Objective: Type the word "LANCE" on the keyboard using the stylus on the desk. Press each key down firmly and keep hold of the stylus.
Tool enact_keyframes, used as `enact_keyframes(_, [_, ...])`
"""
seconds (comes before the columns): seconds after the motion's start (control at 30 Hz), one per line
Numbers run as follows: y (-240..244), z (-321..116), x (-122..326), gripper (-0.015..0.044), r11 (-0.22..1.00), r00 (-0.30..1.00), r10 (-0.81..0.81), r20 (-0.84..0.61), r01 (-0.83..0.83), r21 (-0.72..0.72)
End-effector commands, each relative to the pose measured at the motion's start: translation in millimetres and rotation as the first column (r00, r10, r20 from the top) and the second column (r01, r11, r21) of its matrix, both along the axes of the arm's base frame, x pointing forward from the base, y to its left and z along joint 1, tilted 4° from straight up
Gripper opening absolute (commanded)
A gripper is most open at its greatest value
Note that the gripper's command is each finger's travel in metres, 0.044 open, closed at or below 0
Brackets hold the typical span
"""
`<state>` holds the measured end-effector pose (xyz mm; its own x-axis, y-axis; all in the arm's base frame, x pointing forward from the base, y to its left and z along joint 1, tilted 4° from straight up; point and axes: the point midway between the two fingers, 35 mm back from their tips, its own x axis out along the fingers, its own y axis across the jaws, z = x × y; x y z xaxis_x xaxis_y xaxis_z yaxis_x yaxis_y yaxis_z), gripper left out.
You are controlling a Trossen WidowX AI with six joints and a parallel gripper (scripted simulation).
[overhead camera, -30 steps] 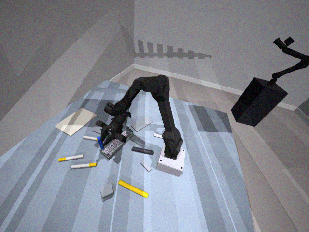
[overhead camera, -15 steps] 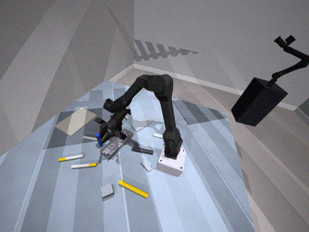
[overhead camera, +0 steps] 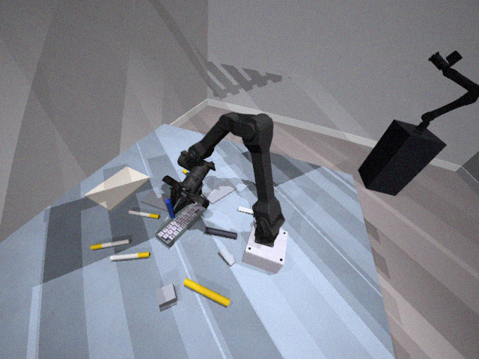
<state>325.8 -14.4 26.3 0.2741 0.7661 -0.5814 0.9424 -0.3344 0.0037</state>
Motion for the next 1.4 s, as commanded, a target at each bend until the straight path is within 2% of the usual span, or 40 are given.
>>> enact_keyframes(0.0, [-18.9,3.4,-15.7,0.0000,1.000,1.000,0.004,0.000,-0.004,-0.002])
enact_keyframes(0.27, [-44.4,12.6,-44.1,0.0000,1.000,1.000,0.007,0.002,-0.007,0.019])
enact_keyframes(0.87, [-46.0,-7.0,-45.7,0.0000,1.000,1.000,0.006,0.002,-0.006,0.019])
enact_keyframes(0.97, [-46.8,-8.3,-45.5,0.0079,1.000,1.000,0.006,0.002,-0.006,0.019])
enact_keyframes(1.37, [-48.1,-13.0,-45.4,0.0081,1.000,1.000,0.006,0.002,-0.006,0.019])
